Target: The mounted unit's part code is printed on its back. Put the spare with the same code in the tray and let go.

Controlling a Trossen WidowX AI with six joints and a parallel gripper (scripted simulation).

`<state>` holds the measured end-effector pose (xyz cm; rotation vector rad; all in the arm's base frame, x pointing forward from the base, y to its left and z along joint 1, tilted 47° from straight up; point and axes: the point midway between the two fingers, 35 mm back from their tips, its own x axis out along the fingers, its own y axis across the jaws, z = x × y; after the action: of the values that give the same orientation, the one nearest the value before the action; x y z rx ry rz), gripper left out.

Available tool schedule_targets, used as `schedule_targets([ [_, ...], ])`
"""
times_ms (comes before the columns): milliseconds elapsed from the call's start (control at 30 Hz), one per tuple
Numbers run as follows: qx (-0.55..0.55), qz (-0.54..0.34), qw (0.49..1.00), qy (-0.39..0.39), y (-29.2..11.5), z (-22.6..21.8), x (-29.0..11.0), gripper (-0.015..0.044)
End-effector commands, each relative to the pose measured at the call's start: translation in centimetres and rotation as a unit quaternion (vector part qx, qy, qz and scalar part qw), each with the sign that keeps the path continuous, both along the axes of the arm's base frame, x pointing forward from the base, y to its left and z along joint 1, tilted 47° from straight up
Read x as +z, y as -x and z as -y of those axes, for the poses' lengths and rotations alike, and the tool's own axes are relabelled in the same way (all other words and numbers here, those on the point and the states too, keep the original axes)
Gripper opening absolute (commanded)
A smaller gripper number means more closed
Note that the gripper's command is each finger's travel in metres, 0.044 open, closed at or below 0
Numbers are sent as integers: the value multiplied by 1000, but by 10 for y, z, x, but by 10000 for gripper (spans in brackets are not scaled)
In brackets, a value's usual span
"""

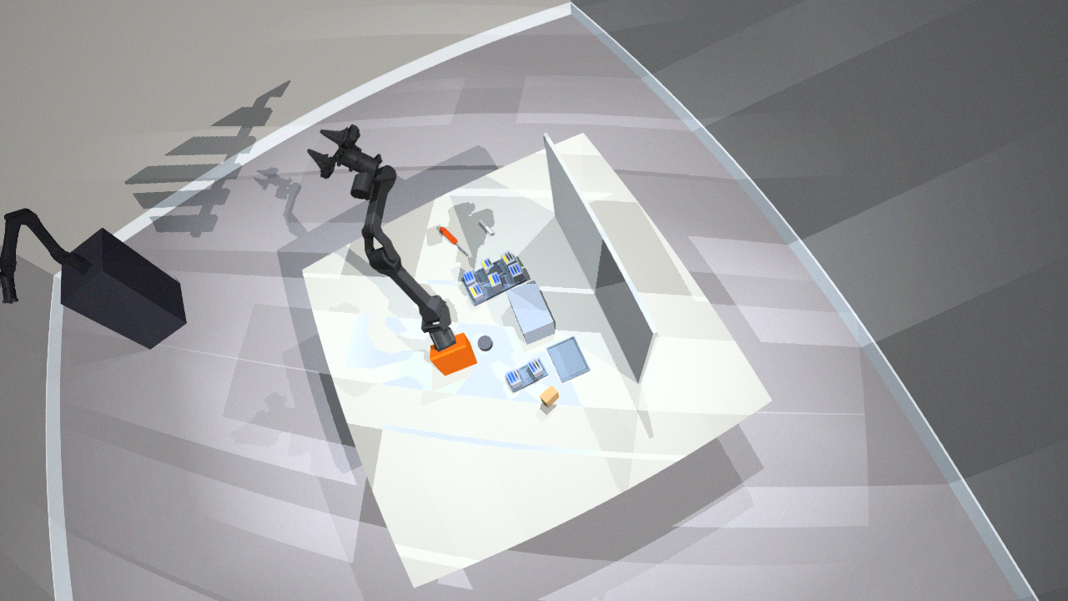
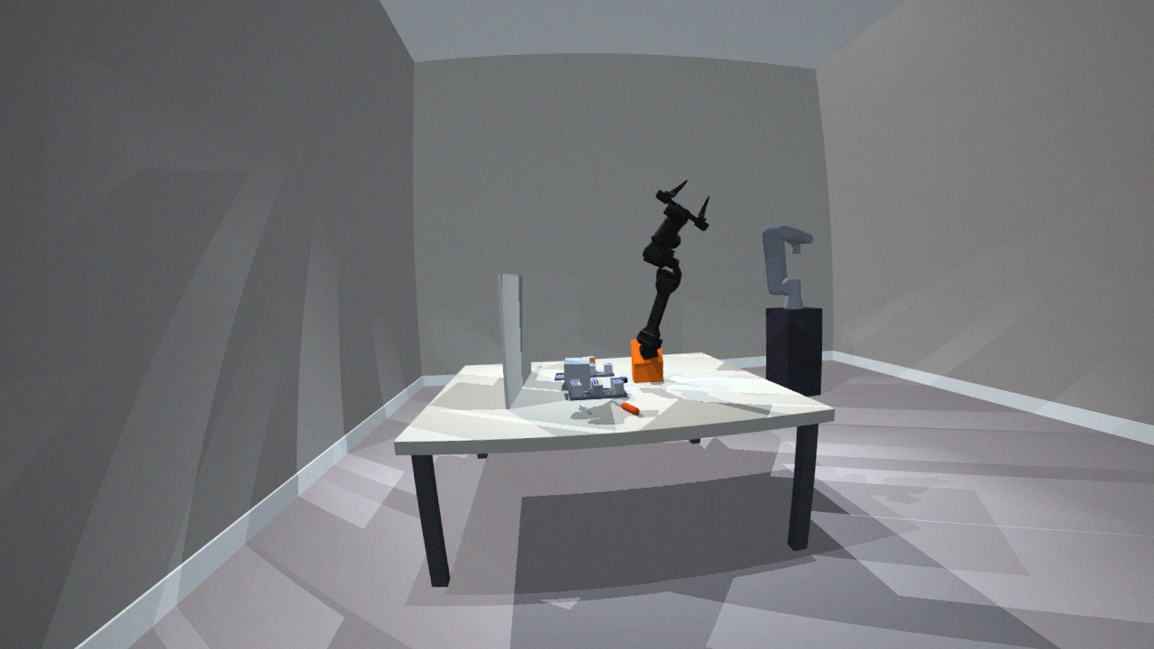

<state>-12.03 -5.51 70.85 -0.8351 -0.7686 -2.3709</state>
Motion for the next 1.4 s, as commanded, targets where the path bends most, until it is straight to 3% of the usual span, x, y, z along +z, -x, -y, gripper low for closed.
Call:
schedule_targets([
  [0, 0, 0, 1000, 0, 0, 0, 0, 426],
  [233, 0, -1, 1000, 5, -2, -2, 1, 440],
  [400, 1, -26, 998, 62, -23, -27, 12, 440],
  [867, 90, -250, 920, 288, -167, -123, 46, 440],
  [1200, 154, -372, 844, 354, -250, -160, 35, 440],
  [1367, 202, -455, 779, 380, -309, -179, 15, 440],
])
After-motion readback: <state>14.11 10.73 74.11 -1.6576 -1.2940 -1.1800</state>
